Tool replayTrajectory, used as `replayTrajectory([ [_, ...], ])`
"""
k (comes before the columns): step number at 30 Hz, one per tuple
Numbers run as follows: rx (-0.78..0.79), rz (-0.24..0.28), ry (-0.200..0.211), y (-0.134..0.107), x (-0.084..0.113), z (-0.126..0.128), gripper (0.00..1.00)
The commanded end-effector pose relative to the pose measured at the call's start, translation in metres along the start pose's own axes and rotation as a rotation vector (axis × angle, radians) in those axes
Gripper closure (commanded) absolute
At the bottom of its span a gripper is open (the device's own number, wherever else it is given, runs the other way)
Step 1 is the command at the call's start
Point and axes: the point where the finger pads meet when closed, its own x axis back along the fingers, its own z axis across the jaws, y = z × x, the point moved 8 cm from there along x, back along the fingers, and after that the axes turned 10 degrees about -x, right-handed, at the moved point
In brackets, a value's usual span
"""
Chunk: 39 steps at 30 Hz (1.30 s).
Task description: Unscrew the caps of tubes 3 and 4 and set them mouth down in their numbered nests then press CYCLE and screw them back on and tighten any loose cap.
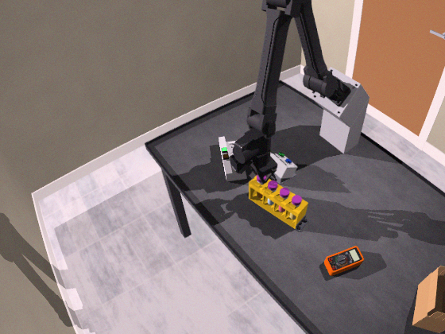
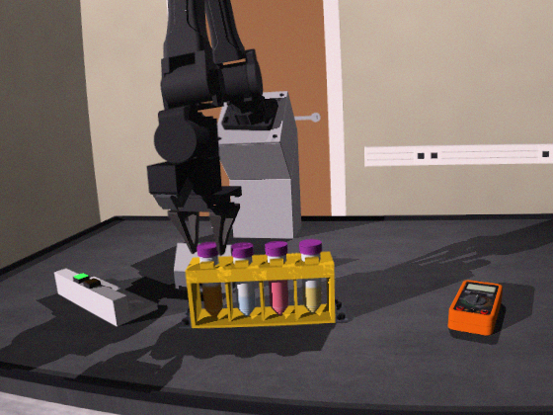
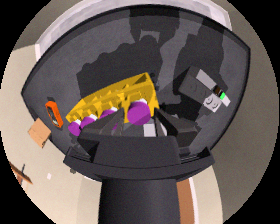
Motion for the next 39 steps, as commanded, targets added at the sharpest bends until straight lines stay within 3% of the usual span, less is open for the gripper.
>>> replayTrajectory([
  [1,0.202,-0.021,0.009,0.0036,0.0068,-0.0004,0.51],
  [13,0.591,-0.022,0.01,0.0011,0.0068,0.0017,0.51],
  [20,0.597,-0.024,0.014,-0.0003,0.0072,0.0047,0.51],
  [21,0.579,-0.017,0.004,0.0046,0.0035,0.0026,1.0],
  [35,0.579,-0.017,0.004,0.0046,0.0035,0.0027,1.0],
  [39,0.474,-0.025,0.012,0.0003,0.007,0.0043,1.0],
])
